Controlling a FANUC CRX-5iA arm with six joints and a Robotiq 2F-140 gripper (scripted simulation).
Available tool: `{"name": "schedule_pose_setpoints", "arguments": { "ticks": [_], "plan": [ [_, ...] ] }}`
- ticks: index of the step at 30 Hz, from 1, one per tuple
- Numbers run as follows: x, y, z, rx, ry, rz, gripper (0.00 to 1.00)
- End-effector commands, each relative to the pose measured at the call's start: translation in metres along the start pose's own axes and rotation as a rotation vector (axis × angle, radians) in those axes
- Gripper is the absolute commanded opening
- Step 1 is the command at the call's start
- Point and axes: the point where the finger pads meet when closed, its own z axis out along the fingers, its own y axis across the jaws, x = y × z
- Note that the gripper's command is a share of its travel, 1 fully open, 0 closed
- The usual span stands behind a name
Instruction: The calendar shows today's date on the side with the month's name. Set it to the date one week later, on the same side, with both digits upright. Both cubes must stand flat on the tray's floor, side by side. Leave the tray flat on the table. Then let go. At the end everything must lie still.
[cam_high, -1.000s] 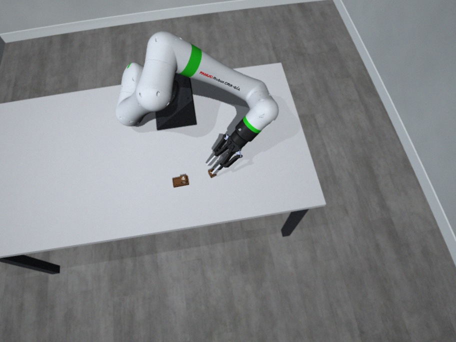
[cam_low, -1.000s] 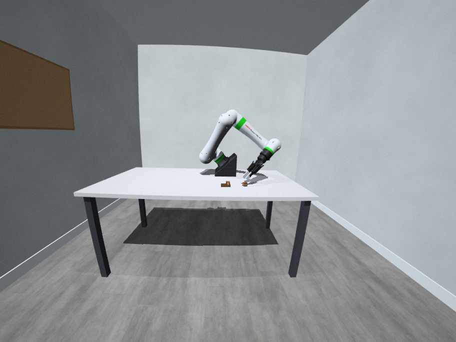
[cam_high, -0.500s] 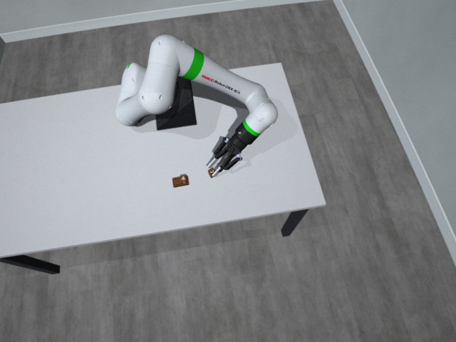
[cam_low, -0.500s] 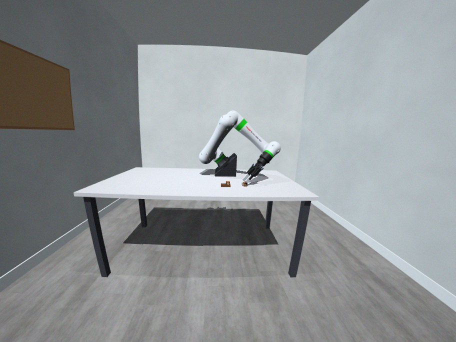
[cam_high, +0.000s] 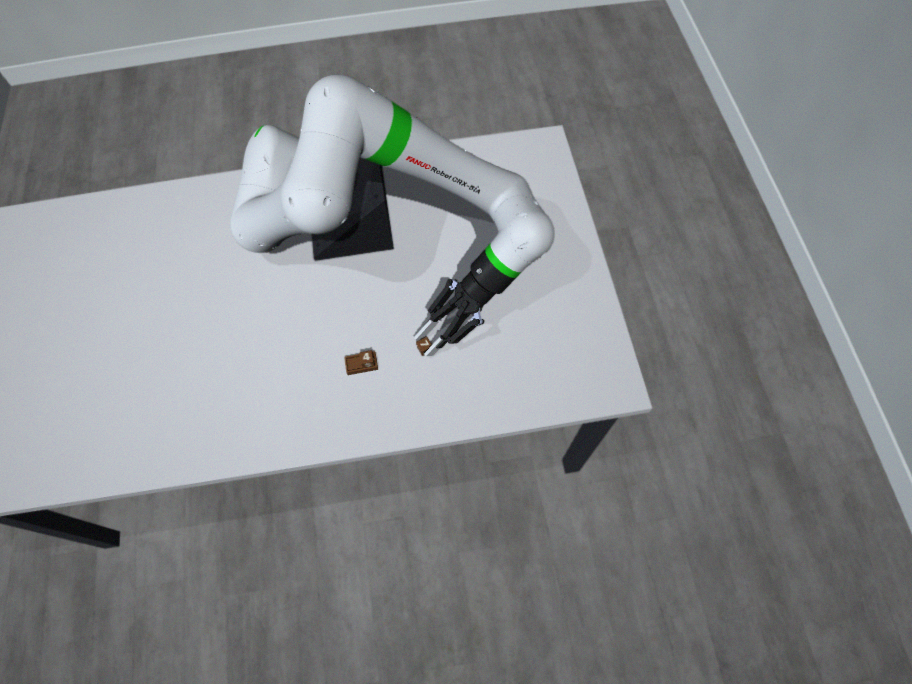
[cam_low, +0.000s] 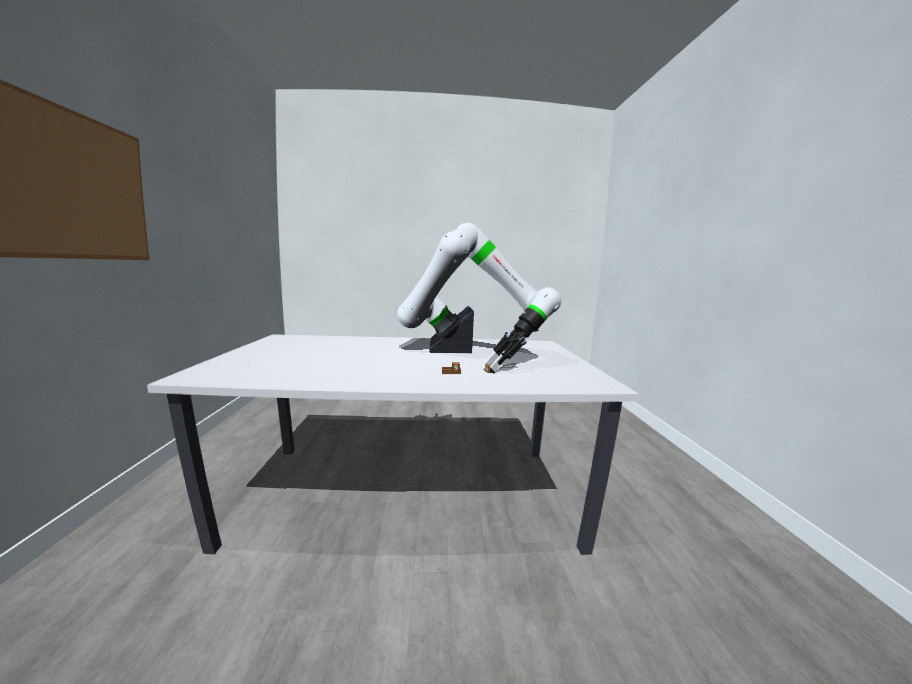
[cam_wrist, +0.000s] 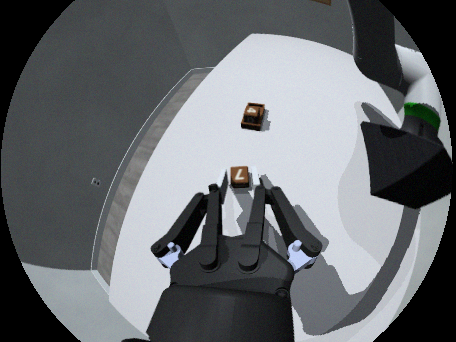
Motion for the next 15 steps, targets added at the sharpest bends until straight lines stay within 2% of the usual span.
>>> {"name": "schedule_pose_setpoints", "arguments": {
  "ticks": [1,15],
  "plan": [
    [-0.0022,-0.0001,0.0020,0.000,0.000,0.000,0.28],
    [-0.0052,-0.0001,0.0051,0.000,0.000,0.000,0.28]
  ]
}}
